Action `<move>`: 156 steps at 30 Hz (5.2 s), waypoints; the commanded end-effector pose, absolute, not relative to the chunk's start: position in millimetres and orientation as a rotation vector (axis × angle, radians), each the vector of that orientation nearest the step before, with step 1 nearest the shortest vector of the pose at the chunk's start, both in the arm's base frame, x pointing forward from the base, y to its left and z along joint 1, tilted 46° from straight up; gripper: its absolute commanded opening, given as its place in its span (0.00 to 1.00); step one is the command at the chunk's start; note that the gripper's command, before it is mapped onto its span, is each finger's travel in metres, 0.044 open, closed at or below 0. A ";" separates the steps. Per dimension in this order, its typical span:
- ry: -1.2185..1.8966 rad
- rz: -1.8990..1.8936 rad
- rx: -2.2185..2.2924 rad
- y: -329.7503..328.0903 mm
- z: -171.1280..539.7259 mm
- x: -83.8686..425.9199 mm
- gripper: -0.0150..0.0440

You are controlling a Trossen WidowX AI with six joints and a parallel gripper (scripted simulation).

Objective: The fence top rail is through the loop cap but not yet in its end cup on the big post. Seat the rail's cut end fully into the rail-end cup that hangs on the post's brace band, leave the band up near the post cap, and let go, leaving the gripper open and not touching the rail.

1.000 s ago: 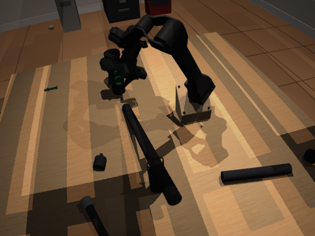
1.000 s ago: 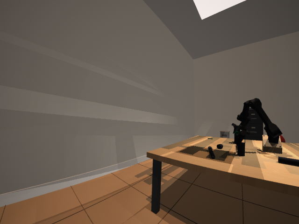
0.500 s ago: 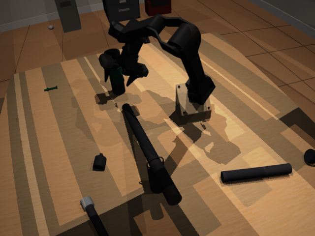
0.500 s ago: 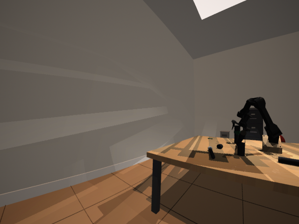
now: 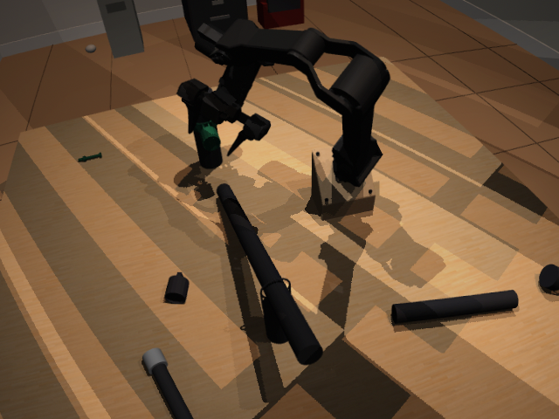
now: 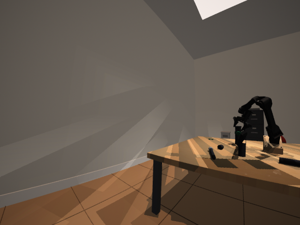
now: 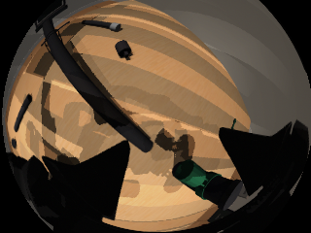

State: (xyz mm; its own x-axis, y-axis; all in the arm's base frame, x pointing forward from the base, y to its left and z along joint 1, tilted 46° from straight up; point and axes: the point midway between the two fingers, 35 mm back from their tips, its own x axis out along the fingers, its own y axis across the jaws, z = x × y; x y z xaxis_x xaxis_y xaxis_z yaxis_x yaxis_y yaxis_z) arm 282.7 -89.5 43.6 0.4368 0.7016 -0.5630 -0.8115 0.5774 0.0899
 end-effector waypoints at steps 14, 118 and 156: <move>0.991 0.576 0.617 -74.4 127.5 253.6 1.00; 1.836 -0.538 1.575 77.4 16.9 252.6 1.00; 1.750 -0.605 1.507 55.1 28.7 259.1 0.25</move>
State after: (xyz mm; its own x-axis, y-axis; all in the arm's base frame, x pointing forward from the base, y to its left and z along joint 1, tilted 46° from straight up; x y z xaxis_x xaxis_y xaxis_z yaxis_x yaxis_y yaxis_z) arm 250.8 73.1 17.9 -0.0735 0.6793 -0.7301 0.9748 0.2037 0.0914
